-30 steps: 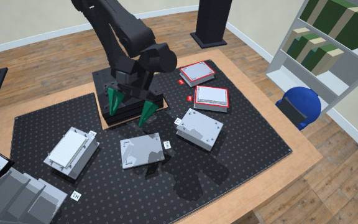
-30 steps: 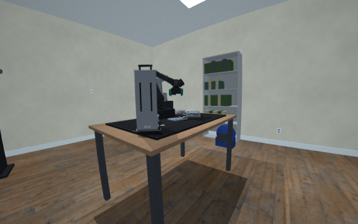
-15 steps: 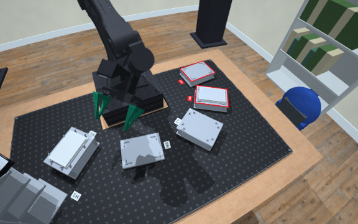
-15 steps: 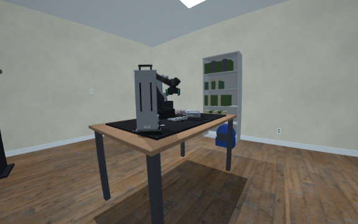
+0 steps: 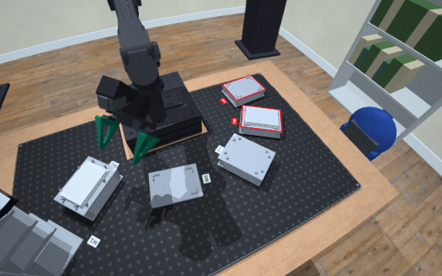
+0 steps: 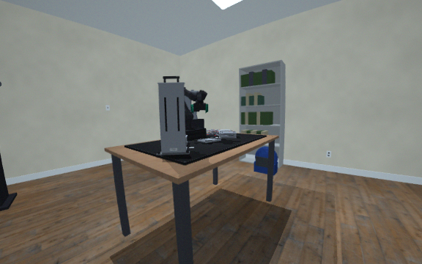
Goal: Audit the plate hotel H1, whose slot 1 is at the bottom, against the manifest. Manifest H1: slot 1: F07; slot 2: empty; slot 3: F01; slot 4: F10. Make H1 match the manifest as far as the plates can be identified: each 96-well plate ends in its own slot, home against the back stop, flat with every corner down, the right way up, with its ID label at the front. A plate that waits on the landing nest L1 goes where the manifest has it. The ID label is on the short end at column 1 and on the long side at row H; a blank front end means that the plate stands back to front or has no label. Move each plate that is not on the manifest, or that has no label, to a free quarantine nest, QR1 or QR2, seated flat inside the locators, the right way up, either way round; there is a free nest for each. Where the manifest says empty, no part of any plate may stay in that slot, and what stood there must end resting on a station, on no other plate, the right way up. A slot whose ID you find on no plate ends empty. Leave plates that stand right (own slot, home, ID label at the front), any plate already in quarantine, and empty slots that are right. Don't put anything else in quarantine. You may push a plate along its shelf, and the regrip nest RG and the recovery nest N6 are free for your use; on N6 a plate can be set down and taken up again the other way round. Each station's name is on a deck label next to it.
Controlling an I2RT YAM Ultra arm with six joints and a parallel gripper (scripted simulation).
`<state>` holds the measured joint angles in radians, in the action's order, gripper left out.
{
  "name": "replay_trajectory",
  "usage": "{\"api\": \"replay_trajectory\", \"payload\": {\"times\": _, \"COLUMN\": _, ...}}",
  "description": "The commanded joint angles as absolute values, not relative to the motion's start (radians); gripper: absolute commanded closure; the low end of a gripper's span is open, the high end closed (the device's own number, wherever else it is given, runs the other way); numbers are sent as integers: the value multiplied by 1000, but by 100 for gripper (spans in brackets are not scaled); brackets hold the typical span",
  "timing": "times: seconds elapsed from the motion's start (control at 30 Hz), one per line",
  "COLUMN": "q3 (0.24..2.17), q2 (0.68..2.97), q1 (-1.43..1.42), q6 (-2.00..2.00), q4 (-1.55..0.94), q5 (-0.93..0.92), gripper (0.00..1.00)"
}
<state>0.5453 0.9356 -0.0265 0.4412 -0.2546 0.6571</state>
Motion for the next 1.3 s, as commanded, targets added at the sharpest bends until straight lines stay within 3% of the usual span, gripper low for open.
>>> {"api": "replay_trajectory", "payload": {"times": 0.0, "q3": 544, "q2": 908, "q1": 21, "q6": 379, "q4": -221, "q5": 602, "gripper": 0}}
{"api": "replay_trajectory", "payload": {"times": 1.27, "q3": 496, "q2": 843, "q1": 729, "q6": 4, "q4": -122, "q5": -14, "gripper": 0}}
